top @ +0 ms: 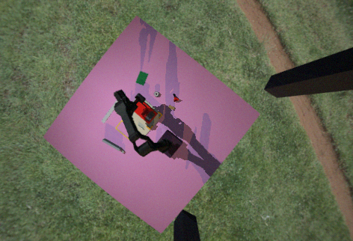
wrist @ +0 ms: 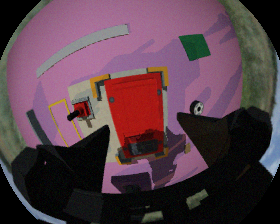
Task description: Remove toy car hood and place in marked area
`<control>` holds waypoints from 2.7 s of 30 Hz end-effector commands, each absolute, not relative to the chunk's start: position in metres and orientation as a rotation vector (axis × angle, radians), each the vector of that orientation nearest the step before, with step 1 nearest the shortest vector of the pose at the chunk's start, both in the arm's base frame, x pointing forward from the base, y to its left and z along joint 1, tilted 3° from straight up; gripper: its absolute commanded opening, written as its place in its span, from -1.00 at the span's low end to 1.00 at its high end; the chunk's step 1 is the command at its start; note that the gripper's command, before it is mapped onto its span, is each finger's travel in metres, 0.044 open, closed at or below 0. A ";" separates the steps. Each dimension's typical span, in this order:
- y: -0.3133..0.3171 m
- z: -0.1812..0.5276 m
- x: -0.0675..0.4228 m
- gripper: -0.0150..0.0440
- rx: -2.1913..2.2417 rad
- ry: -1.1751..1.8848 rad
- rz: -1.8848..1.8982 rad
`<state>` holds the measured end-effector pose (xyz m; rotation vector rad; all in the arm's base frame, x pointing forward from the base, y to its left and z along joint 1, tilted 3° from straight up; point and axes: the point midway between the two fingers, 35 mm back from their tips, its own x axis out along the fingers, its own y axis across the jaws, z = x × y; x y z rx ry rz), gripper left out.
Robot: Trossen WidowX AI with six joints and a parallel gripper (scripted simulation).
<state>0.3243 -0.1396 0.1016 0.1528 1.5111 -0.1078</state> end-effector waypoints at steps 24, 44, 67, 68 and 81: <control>-0.138 0.079 0.327 1.00 0.155 1.512 -0.104; -0.136 0.064 0.328 1.00 0.155 1.512 -0.103; -0.136 0.054 0.329 1.00 0.155 1.512 -0.103; -0.136 0.053 0.329 1.00 0.155 1.512 -0.103; -0.136 0.047 0.329 1.00 0.156 1.512 -0.103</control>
